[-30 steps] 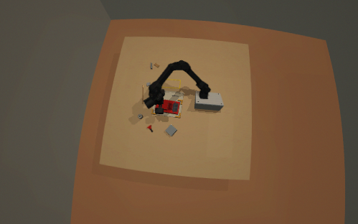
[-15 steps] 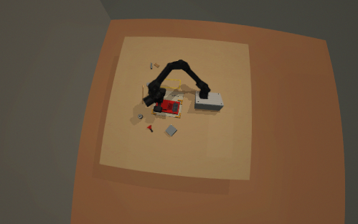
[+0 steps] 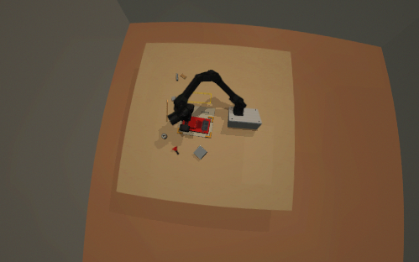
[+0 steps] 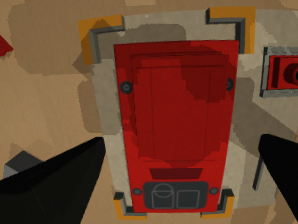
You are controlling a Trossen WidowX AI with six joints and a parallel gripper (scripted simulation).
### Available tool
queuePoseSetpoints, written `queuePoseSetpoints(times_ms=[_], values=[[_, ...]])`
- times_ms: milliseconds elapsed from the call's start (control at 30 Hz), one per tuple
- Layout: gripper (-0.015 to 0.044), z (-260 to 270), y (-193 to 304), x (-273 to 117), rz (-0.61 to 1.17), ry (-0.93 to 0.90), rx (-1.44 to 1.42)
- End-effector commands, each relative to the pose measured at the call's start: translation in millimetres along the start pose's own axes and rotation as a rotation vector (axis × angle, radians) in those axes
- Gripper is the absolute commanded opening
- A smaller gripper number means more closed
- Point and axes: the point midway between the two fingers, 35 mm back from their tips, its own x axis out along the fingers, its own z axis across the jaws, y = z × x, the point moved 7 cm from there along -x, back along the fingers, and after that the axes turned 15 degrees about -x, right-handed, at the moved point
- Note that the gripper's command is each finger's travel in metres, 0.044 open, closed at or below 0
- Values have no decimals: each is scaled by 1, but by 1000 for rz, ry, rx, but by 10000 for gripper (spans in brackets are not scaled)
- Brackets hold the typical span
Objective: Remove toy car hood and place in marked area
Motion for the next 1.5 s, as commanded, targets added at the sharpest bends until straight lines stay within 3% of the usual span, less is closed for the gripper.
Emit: queuePoseSetpoints(times_ms=[0, 1467], values=[[440, -1, 1, 7, 9, 6, -5], [440, -2, 2, 41, 10, 8, -5]])
